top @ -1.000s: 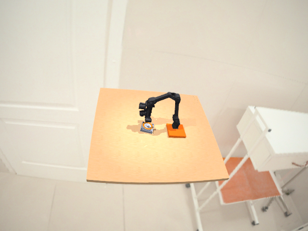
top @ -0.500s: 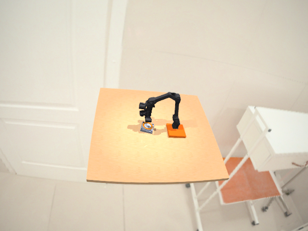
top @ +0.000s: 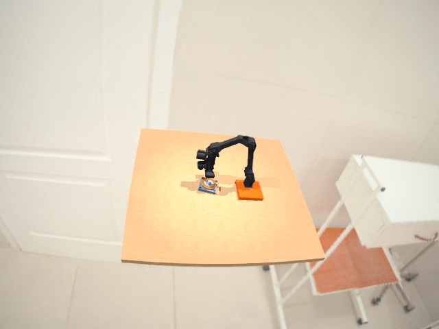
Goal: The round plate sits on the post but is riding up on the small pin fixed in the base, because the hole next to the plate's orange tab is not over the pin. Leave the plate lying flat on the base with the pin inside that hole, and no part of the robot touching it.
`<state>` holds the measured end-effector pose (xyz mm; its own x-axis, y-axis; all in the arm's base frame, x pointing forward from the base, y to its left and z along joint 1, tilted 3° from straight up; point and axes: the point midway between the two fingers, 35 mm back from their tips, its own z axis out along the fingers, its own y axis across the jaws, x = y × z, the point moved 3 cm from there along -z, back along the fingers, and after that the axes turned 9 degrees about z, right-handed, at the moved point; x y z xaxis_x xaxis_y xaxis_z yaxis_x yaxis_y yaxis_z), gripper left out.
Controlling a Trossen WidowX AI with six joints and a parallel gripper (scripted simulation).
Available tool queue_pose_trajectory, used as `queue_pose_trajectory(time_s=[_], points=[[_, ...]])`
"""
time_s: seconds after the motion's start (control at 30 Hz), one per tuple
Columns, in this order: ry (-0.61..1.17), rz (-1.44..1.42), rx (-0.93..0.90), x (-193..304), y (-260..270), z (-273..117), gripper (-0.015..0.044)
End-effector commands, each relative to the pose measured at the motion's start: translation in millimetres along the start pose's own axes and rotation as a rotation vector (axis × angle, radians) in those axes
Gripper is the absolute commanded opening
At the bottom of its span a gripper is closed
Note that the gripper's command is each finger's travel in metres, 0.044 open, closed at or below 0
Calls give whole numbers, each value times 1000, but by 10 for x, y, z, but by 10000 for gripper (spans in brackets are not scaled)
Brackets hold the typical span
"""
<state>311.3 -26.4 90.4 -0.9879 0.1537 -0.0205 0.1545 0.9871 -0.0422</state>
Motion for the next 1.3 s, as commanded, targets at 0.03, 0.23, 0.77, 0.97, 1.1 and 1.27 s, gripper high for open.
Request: queue_pose_trajectory(time_s=[0.03, 0.23, 0.77, 0.97, 1.1, 1.27], points=[[21, -4, 6, 53, -10, 34, 0], [21, -4, 6, 61, -13, 35, 0], [21, -4, 6, 90, -19, 39, 0], [21, -4, 6, 101, -21, 40, 0], [21, -4, 6, 110, -24, 40, 0], [21, -4, 6, 120, -25, 42, 0]])
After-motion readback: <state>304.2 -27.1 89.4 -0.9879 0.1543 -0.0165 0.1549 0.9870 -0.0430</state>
